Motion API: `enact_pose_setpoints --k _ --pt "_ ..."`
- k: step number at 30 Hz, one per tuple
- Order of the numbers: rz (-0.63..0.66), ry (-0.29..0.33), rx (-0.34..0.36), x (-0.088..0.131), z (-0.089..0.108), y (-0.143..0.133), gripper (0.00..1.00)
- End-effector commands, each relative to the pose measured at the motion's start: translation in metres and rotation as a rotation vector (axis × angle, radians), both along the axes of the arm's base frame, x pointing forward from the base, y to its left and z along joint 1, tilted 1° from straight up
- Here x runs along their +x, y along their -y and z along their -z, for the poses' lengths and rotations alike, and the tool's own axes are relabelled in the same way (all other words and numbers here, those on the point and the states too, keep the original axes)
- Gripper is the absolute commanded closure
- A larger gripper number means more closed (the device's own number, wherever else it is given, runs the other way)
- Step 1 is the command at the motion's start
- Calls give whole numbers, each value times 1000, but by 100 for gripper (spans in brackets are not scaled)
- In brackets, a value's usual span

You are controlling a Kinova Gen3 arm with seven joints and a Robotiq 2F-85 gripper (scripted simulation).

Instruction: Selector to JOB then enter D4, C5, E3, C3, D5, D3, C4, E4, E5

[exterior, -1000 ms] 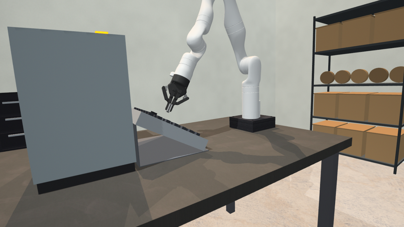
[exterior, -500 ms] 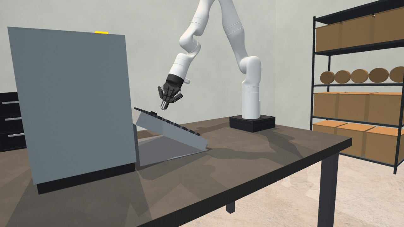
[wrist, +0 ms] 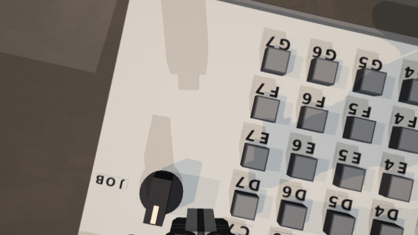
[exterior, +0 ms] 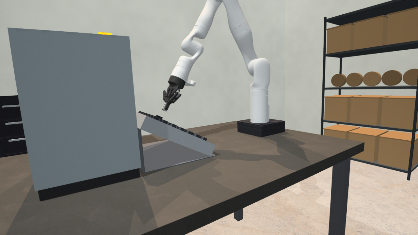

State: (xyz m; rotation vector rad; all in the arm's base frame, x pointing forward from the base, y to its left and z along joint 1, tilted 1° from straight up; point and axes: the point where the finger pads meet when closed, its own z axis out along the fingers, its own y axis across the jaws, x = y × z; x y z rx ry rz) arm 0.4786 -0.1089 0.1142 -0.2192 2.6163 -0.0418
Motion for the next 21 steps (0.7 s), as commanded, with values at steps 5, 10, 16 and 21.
enact_pose_setpoints --k 5,10,16,21 --pt "159 -4 80 -1 -3 27 90" --pt "164 -4 85 0 -4 26 90" --pt "167 -2 77 0 -4 28 40" --pt "167 -2 76 0 -4 28 40"
